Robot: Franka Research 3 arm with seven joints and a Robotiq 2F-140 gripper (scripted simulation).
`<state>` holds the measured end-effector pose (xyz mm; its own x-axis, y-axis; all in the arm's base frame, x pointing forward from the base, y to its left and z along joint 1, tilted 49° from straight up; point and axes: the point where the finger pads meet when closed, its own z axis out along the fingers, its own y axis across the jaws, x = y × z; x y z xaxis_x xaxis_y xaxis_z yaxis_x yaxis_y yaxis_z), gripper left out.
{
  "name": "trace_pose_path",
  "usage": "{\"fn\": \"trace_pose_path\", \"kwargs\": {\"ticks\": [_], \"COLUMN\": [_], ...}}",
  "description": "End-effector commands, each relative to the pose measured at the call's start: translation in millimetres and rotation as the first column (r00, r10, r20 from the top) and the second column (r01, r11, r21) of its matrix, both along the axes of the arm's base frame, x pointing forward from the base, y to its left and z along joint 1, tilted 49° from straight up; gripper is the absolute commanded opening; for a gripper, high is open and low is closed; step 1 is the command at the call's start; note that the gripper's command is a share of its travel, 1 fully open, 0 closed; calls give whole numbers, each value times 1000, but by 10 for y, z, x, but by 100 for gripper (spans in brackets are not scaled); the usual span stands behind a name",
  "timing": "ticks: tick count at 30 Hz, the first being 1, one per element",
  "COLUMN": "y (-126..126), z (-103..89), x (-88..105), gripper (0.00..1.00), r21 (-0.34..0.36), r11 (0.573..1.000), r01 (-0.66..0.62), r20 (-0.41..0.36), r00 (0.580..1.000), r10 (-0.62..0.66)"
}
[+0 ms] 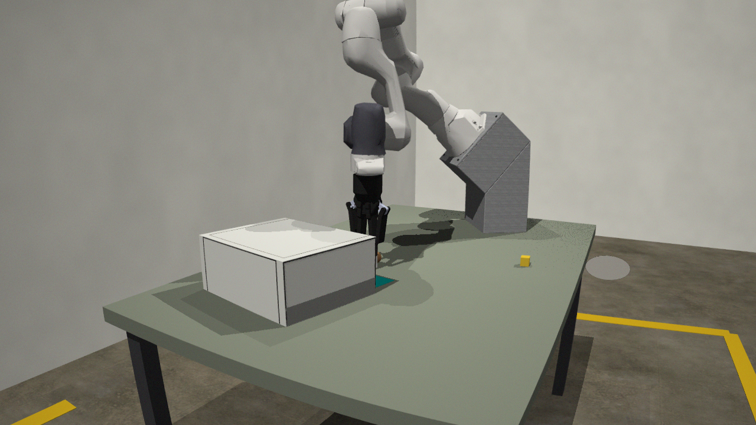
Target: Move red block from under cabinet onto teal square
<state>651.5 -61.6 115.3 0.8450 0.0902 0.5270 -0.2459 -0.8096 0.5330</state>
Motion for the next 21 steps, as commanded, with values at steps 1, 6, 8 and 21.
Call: {"fn": "trace_pose_path", "kwargs": {"ticks": [1,6,8,21], "y": [14,4,0,-25], "z": [-38,-105,-133,-304], "x": [-51,-154,-199,-465], "gripper": [0,0,0,0], "r21": [13,13,13,14], "r11": [1000,1000,1000,1000], "r01": [6,7,7,9], "r20": [14,15,15,17], "r00": [1000,1000,1000,1000], "r10": [-7,-7,-7,-9]}}
